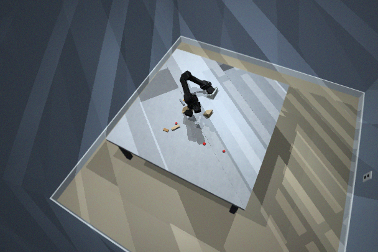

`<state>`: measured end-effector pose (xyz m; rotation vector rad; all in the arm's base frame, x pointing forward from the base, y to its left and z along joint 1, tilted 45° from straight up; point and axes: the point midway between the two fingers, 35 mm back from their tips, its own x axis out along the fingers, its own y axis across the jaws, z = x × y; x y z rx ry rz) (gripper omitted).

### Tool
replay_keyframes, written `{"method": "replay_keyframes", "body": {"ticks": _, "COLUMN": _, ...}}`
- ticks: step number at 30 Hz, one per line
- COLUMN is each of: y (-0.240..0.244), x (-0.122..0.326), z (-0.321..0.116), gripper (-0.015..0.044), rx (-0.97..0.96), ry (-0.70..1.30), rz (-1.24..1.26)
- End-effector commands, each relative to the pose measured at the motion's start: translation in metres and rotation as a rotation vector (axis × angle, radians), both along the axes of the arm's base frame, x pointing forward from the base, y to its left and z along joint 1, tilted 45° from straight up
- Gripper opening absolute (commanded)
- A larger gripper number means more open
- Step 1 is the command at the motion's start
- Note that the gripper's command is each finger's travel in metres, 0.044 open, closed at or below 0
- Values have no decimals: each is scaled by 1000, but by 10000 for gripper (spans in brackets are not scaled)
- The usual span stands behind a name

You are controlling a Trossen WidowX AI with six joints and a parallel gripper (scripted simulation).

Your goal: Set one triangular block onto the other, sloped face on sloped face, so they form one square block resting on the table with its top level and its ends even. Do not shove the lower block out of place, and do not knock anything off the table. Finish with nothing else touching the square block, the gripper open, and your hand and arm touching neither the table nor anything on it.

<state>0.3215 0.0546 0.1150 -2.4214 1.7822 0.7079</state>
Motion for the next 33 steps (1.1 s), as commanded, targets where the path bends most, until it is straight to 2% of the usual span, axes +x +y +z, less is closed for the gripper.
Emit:
{"method": "replay_keyframes", "body": {"ticks": 1, "y": 0, "x": 0, "z": 0, "gripper": 0, "rx": 4, "ry": 0, "rz": -3}}
{"method": "replay_keyframes", "body": {"ticks": 16, "y": -16, "x": -7, "z": -1, "gripper": 0, "rx": 412, "ry": -69, "rz": -240}}
{"method": "replay_keyframes", "body": {"ticks": 28, "y": -13, "x": 2, "z": 12, "gripper": 0, "rx": 780, "ry": -133, "rz": -316}}
{"method": "replay_keyframes", "body": {"ticks": 33, "y": -13, "x": 4, "z": 15, "gripper": 0, "rx": 823, "ry": -142, "rz": -317}}
